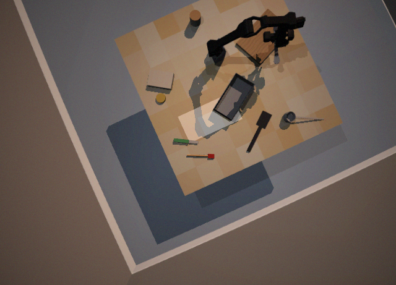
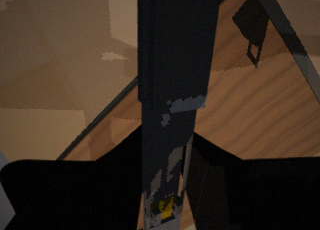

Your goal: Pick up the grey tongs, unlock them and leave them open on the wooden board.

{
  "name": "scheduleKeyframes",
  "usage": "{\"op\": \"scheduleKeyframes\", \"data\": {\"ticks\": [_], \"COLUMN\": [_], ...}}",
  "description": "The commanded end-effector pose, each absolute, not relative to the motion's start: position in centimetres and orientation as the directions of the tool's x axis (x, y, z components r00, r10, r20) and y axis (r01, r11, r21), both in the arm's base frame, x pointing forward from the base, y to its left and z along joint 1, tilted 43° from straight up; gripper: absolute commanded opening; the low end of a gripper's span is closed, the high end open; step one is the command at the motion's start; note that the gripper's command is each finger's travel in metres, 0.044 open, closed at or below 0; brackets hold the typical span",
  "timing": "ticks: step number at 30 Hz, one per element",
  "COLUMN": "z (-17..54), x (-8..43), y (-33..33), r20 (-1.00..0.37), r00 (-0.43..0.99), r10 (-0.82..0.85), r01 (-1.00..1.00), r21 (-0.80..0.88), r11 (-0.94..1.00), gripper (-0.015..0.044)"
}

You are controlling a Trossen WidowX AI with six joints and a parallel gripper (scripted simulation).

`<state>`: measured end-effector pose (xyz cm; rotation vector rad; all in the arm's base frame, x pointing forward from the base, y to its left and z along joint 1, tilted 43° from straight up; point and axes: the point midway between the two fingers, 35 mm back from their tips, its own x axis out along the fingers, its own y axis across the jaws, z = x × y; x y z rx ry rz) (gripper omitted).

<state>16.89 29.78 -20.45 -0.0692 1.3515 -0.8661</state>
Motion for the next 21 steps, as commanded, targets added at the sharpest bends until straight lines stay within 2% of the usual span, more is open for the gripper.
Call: {"op": "scheduleKeyframes", "data": {"ticks": [1,14,21], "z": [-21.5,-24.6,-24.7], "x": [14.2,5.5,5.0], "y": [31.3,33.3,33.3], "r20": [-0.827,-0.827,-0.827], "r00": [-0.037,-0.057,-0.058], "r10": [-0.561,-0.559,-0.560], "r01": [0.549,0.681,0.688], "r21": [-0.486,-0.442,-0.440], "r11": [0.680,0.584,0.578], "gripper": [-0.0150,-0.0150,-0.0150]}}
